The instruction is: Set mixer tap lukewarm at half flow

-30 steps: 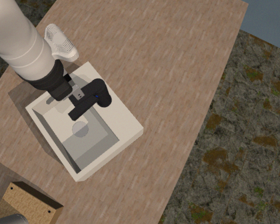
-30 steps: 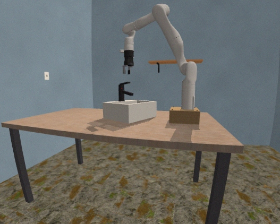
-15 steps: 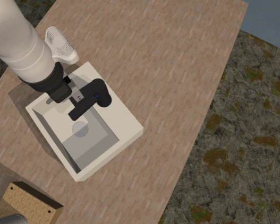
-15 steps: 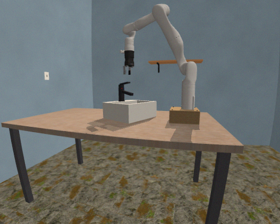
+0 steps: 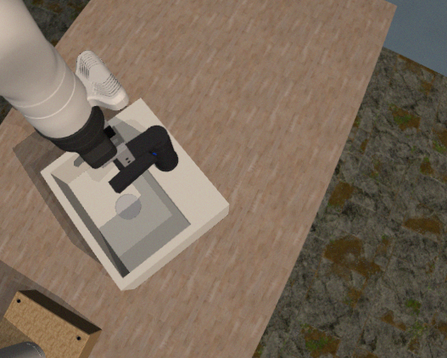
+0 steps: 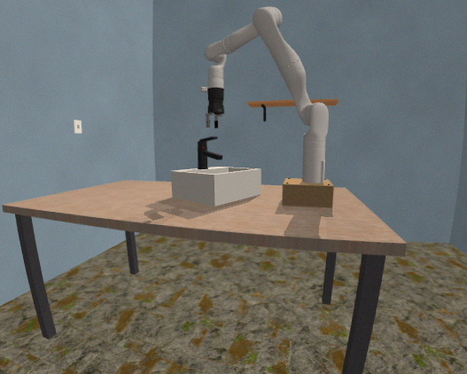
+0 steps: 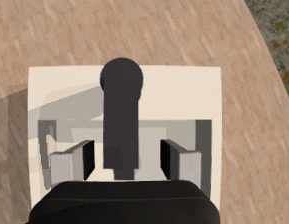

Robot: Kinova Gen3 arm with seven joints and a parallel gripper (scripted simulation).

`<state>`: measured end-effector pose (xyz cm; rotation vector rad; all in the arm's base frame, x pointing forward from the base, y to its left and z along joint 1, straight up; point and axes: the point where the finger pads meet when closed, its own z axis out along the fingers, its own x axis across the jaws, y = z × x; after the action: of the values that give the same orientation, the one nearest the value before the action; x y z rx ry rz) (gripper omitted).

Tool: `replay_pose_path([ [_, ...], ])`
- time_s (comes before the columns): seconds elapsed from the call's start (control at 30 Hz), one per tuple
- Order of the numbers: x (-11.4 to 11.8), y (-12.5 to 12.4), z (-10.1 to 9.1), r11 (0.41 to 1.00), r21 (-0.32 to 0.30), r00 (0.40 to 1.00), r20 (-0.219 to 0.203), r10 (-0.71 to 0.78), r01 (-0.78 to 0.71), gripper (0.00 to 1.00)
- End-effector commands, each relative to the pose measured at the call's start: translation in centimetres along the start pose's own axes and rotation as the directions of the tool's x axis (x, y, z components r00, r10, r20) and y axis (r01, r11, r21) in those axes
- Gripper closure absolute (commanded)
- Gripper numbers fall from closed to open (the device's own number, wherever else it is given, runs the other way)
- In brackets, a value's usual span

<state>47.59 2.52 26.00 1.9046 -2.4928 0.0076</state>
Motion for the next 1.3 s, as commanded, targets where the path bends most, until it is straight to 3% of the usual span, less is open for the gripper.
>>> replay_pose_path([
  [0.0, -0.3, -0.1, 0.7, 1.0, 0.003, 1.0, 0.003, -0.007, 0.007, 0.0],
  [0.63, -0.3, -0.1, 3.2, 1.0, 0.004, 1.0, 0.003, -0.008, 0.008, 0.0],
  [1.27, -0.4, -0.2, 3.5, 1.0, 0.007, 1.0, 0.003, -0.009, 0.009, 0.0],
])
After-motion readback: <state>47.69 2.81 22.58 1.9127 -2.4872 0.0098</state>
